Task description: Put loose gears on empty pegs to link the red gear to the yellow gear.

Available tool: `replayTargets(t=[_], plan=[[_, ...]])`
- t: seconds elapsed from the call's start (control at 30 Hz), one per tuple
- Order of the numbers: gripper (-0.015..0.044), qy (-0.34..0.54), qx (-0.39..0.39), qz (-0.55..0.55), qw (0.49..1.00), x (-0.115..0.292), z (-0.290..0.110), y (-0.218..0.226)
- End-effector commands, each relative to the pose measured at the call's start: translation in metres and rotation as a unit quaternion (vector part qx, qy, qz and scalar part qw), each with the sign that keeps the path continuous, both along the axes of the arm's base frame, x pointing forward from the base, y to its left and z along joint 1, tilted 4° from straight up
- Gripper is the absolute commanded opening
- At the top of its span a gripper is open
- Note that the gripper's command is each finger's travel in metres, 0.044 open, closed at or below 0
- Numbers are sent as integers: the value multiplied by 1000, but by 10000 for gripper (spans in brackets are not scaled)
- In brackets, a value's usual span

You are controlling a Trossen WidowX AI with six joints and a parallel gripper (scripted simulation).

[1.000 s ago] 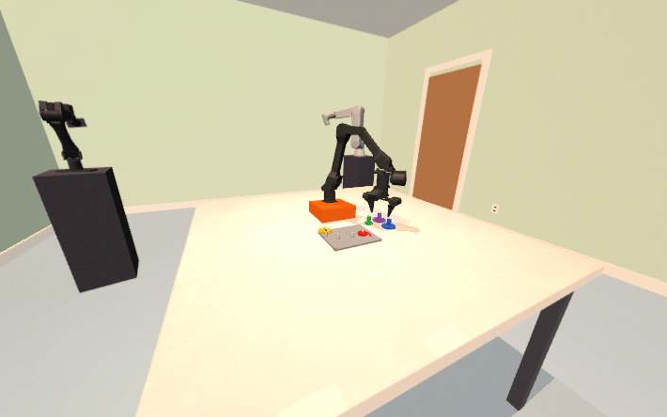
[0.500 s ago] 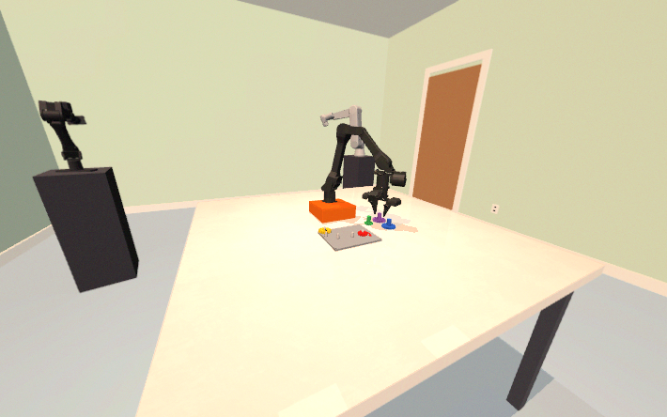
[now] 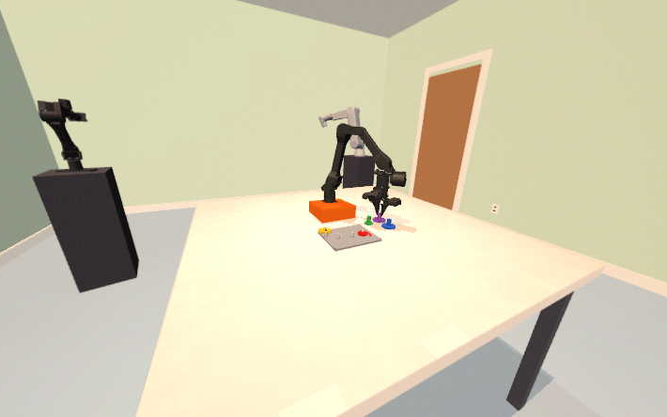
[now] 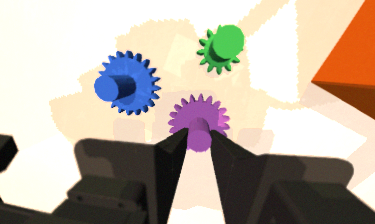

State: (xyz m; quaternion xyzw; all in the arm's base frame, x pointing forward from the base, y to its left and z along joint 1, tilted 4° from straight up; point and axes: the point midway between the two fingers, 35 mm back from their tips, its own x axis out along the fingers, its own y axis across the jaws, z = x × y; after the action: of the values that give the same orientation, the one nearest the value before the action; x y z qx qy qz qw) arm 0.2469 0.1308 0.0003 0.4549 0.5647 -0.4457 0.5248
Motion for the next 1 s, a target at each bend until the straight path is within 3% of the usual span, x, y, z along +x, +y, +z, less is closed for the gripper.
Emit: replayTargets(t=[0.0,0.97], plan=[[0,2,2,-1,1000,0,1,1],[0,1,2,-1,1000,9,76,-1]])
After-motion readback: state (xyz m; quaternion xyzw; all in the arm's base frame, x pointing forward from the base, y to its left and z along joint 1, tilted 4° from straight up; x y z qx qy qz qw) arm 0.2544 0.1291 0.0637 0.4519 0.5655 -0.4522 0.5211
